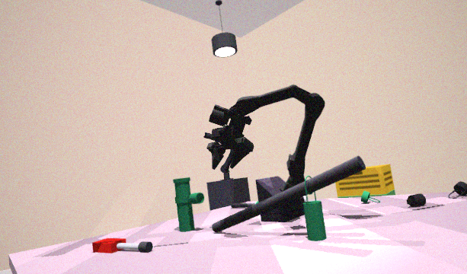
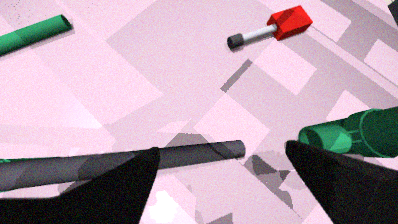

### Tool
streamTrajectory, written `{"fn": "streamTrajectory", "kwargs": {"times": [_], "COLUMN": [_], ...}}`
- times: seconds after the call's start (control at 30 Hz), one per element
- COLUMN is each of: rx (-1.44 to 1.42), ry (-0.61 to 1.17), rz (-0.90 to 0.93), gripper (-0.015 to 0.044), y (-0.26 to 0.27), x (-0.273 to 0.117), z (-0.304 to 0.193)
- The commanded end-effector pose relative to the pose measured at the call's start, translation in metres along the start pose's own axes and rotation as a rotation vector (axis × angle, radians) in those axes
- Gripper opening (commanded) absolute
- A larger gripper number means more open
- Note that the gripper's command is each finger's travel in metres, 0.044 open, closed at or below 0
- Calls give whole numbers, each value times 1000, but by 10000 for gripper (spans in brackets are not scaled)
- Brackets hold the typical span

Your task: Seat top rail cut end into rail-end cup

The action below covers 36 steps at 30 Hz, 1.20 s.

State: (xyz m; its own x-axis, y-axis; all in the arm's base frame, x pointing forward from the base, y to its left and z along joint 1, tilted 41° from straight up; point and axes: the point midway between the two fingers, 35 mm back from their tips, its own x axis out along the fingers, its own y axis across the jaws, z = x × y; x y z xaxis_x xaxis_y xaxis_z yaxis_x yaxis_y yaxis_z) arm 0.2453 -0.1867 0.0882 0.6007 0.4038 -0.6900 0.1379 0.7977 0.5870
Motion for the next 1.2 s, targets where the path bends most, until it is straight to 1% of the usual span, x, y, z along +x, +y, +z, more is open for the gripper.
{"fn": "streamTrajectory", "kwargs": {"times": [0.0,0.2,0.27,0.33,0.47,0.6,0.87,0.93,1.17], "rx": [160,160,113,7,-353,-751,-1517,-1580,-1580], "ry": [10,10,24,54,151,240,339,341,341], "rz": [-14,-14,-10,-1,52,148,449,481,481], "gripper": [440,440,440,440,440,440,440,440,440], "y": [11,11,12,14,24,34,56,58,58], "x": [-7,-7,-4,0,17,34,63,65,65], "z": [-4,-4,-4,-5,-8,-13,-26,-28,-28]}}
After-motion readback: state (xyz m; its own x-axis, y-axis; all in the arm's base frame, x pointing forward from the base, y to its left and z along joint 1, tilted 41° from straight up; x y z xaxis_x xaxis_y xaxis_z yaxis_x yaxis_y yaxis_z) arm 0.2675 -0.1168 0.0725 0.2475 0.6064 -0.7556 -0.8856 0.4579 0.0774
